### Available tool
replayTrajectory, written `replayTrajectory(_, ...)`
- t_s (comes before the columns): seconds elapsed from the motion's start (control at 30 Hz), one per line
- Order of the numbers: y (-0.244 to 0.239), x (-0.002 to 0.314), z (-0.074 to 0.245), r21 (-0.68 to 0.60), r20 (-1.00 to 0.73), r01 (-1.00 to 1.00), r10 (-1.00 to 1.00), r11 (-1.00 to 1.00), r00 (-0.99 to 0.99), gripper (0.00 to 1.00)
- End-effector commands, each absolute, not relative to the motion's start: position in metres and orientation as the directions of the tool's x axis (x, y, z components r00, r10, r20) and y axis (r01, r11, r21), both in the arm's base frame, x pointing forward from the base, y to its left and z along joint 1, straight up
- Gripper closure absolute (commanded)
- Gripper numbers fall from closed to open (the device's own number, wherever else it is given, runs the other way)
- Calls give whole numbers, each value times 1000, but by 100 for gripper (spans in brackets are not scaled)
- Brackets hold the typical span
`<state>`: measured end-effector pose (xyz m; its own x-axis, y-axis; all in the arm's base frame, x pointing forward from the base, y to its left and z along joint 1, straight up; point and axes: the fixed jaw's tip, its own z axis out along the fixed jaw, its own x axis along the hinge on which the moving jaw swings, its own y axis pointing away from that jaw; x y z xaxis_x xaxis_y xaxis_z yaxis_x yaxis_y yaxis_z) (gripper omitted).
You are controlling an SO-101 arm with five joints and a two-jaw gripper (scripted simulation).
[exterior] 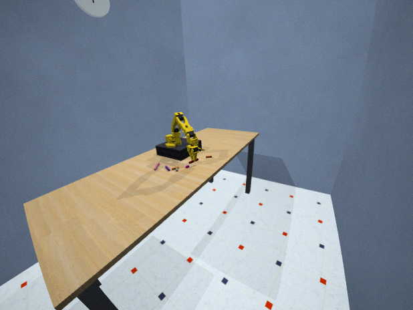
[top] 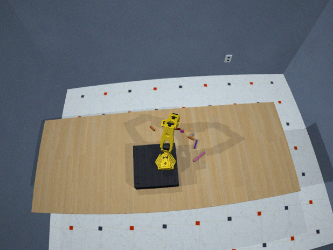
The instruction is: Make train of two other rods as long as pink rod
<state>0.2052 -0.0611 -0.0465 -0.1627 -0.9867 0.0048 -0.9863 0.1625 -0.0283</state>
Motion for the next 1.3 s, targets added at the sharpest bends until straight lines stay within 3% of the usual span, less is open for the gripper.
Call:
replayTrajectory(0.0, -58, 201, -53, -10, 1, -986, -986, 164, -164, 100)
replayTrajectory(1.27, -57, 195, -63, 29, -3, -986, -987, 162, -162, 100)
